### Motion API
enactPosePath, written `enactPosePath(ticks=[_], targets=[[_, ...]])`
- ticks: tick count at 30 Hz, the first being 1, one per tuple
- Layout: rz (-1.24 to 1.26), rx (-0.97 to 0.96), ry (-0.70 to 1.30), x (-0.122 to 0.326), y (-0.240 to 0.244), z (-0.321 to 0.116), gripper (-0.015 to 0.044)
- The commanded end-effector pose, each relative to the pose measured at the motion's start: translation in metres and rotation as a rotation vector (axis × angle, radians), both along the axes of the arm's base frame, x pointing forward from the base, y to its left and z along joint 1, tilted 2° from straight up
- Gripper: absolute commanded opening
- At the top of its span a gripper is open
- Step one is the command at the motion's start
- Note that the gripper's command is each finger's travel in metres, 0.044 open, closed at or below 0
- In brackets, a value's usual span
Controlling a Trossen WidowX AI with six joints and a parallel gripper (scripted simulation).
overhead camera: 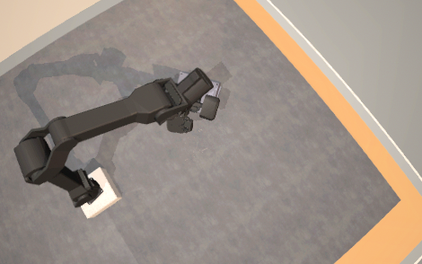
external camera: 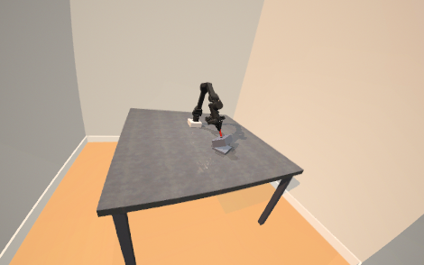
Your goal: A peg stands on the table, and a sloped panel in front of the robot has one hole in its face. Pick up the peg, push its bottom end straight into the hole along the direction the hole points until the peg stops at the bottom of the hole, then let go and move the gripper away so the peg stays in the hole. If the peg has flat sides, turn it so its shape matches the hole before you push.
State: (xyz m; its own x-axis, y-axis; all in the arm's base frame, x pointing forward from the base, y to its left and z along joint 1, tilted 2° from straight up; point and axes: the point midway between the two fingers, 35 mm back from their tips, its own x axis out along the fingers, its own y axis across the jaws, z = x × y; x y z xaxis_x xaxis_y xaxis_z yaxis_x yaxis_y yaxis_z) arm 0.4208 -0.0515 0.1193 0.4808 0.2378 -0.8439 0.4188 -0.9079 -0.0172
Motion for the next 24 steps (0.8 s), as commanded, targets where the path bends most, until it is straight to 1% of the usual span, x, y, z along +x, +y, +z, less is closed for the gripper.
enactPosePath(ticks=[1,24], targets=[[0.001,-0.001,-0.002,0.0001,-0.0002,0.0014,0.0000],[0.001,-0.001,-0.002,0.0021,0.0016,-0.0052,0.0000]])
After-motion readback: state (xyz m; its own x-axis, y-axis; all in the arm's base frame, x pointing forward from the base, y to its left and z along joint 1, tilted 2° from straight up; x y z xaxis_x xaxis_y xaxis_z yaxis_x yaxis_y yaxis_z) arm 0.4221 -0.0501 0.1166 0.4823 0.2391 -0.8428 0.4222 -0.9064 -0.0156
